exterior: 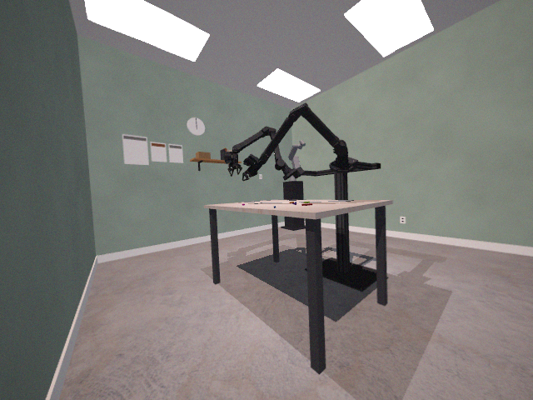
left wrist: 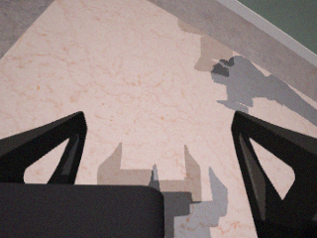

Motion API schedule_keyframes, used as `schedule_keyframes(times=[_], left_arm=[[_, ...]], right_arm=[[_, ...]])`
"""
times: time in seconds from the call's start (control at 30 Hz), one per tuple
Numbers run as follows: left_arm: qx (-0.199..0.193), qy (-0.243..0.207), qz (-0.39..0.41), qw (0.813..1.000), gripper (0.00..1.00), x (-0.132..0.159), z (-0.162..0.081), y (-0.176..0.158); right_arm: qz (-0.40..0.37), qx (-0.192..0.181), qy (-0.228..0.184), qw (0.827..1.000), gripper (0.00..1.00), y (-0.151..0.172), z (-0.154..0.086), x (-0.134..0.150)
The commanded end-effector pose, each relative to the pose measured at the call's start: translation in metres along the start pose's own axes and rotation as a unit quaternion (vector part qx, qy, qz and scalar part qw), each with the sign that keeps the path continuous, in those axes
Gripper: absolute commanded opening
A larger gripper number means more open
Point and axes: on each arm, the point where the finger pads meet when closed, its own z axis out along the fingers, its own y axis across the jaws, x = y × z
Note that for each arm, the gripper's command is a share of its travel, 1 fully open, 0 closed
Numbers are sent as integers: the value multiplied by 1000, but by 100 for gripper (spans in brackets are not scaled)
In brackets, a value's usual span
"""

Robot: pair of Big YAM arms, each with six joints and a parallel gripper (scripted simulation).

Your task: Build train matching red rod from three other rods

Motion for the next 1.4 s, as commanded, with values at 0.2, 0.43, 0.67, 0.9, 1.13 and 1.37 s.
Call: schedule_keyframes(times=[0.2,0.43,0.67,0.9,1.13,1.37], left_arm=[[0,-6,2,1000,100,-8,-2,-1],[0,-6,2,1000,100,-8,-2,-1],[0,-6,2,1000,100,-8,-2,-1],[-4,-7,-1,1000,100,-9,-4,5],[-10,-9,-7,1000,100,-10,-9,18],[-29,-15,-24,999,100,-13,-22,51]], right_arm=[[0,3,-4,1000,100,-2,-4,-2],[0,3,-4,1000,100,-2,-4,-2],[1,10,-12,1000,100,-9,-10,-10],[1,10,-12,1000,100,-9,-10,-10],[1,10,-12,1000,100,-9,-10,-10],[1,10,-12,1000,100,-9,-10,-10]])
